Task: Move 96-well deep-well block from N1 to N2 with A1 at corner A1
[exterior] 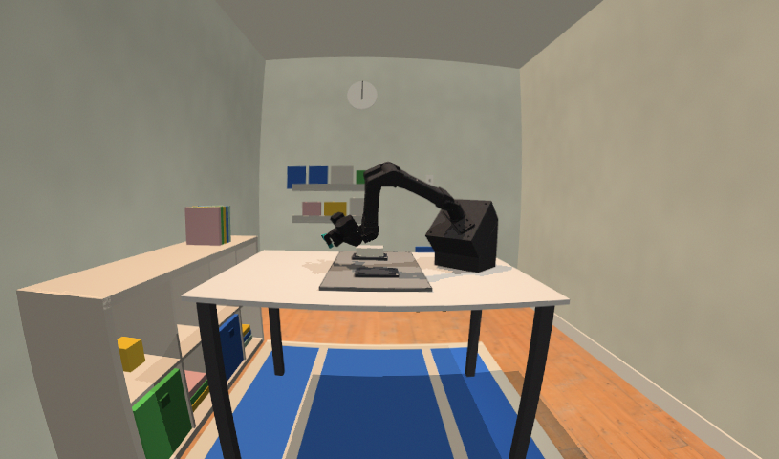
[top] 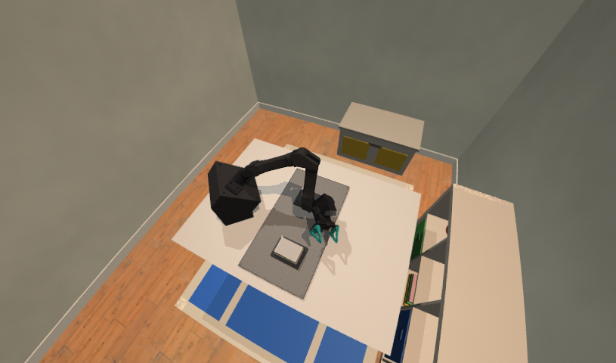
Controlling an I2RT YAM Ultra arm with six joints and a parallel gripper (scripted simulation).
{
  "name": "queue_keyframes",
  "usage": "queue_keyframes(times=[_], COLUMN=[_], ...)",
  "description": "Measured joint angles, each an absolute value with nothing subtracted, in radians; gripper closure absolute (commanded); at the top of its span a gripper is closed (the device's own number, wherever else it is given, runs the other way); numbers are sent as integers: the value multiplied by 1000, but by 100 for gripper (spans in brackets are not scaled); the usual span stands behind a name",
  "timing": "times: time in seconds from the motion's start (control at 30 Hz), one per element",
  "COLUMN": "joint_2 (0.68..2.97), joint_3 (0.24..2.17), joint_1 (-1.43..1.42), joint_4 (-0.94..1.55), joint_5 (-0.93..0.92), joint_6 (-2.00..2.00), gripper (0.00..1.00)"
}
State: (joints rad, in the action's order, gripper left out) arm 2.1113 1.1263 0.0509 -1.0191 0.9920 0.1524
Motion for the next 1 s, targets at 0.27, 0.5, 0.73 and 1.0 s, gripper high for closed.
queue_keyframes(times=[0.27, 0.5, 0.73, 1.0], joint_2=[2111, 2111, 2052, 1913], joint_3=[1126, 1126, 1121, 1109], joint_1=[51, 51, 33, 38], joint_4=[-1019, -1019, -913, -696], joint_5=[992, 992, 954, 841], joint_6=[152, 152, 146, 126], gripper=[0, 0, 0, 0])
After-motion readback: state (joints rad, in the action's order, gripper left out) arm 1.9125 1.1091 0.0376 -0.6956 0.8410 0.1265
